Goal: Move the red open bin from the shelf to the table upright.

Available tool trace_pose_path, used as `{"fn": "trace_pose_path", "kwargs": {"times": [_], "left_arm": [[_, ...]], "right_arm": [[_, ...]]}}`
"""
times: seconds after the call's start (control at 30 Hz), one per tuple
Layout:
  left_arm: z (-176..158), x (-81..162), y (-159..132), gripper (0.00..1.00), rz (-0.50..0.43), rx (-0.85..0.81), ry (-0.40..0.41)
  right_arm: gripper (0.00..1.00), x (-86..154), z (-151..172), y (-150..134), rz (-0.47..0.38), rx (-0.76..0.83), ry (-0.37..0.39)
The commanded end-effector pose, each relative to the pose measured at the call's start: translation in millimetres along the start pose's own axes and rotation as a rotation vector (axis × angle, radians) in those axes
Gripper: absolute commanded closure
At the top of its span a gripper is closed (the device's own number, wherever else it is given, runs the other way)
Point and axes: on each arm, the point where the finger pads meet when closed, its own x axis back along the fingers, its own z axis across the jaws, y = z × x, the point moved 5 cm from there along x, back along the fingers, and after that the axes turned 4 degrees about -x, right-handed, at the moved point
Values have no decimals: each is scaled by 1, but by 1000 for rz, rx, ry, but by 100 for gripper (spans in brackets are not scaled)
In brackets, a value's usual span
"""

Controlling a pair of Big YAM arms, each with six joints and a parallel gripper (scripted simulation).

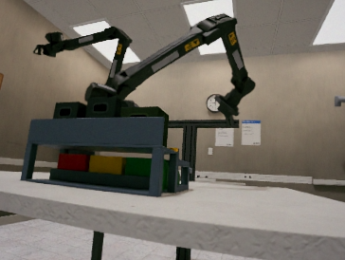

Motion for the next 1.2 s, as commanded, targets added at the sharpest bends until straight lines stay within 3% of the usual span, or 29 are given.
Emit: {"fn": "trace_pose_path", "kwargs": {"times": [0.0,0.83,1.17], "left_arm": [[8,12,0,10,-5,15,17],[10,14,2,10,-7,15,22],[5,-12,-2,10,2,13,0]], "right_arm": [[0,6,1,36,-56,19,-1],[0,6,1,36,-56,19,-1],[0,6,1,36,-56,19,-1]]}}
